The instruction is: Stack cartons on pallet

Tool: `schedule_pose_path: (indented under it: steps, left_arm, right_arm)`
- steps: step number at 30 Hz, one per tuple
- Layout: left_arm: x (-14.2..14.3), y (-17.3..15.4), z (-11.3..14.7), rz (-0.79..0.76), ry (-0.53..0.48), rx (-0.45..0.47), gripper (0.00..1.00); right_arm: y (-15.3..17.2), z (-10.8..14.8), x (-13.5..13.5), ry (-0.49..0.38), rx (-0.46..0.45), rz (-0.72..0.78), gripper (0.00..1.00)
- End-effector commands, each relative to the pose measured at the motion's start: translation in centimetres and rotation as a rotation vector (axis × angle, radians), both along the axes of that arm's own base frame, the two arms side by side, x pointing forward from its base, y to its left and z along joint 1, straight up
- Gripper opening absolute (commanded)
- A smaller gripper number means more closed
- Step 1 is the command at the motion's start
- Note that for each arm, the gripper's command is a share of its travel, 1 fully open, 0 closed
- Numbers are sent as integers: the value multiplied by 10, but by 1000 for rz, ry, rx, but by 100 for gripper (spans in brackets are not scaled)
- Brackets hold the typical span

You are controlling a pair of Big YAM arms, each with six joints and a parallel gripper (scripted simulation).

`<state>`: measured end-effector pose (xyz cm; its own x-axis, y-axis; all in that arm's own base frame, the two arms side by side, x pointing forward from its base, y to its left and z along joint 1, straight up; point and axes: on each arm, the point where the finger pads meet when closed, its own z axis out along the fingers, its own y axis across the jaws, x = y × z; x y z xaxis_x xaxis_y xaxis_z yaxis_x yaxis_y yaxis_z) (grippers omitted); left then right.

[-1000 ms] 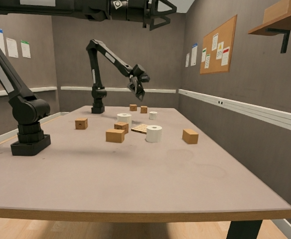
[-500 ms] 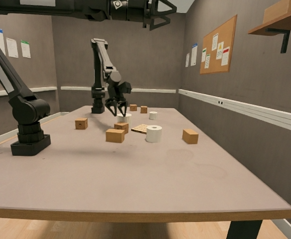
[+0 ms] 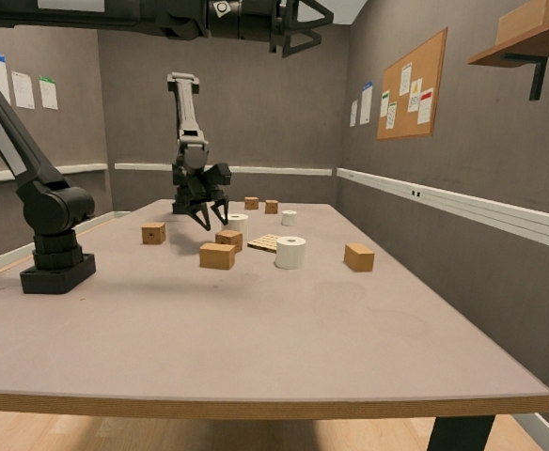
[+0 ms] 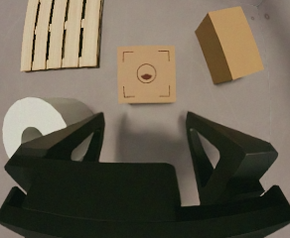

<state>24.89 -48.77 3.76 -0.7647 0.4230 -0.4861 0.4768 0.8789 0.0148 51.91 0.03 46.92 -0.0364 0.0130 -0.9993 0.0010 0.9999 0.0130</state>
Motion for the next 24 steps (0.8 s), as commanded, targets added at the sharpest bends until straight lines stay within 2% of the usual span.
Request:
schedule_pose_path:
  steps: [1,7,8,15,24]
  left_arm:
    - [10,-8,7,17,-9,-19,79]
    - [10,-8,7,16,-7,-19,79]
    - [21,-16,11,27,-13,-35,79]
    - [34,-26,8,17,-17,-37,79]
    - [39,-29,0,17,-19,-42,79]
  right_arm:
    - [-1,29,-1,-47,-13,0,100]
    - [-1,29,-1,-47,-13,0,100]
    - [-1,29,-1,-47,-13,0,100]
    - [-1,29,-1,-47,-13,0,100]
    - [-1,29,-1,-47,-13,0,100]
